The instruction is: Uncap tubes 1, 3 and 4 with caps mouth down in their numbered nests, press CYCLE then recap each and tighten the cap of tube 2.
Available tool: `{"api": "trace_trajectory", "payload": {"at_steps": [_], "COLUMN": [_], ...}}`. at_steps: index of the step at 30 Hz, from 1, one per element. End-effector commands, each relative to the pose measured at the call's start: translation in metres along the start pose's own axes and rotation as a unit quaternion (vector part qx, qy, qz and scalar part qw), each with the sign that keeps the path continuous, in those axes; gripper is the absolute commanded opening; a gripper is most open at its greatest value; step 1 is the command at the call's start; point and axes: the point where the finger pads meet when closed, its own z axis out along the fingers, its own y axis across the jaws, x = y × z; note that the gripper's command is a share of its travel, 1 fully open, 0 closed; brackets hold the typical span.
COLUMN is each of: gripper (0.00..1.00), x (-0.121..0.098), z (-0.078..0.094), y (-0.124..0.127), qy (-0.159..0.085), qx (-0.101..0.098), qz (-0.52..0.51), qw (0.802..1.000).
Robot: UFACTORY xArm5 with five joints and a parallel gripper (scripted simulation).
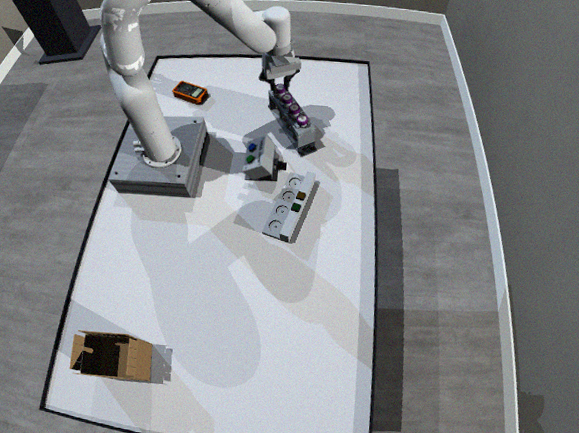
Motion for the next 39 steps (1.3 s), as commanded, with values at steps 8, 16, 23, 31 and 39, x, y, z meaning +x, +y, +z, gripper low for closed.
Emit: {"api": "trace_trajectory", "payload": {"at_steps": [8,16,23,31,39], "gripper": [0.0,0.0,0.0,0.46,0.46], "x": [-0.0003,-0.0003,-0.0003,-0.0003,-0.0003], "z": [-0.0014,-0.0016,-0.0016,-0.0016,-0.0016], "y": [-0.0011,-0.0011,-0.0011,-0.0011,-0.0011], "qy": [-0.001,-0.001,-0.001,-0.001,-0.001], "qx": [0.001,0.002,0.002,0.002,0.002], "qz": [-0.262,-0.41,-0.454,-0.454,-0.454], "qw": [0.965,0.912,0.891,0.891,0.891]}}
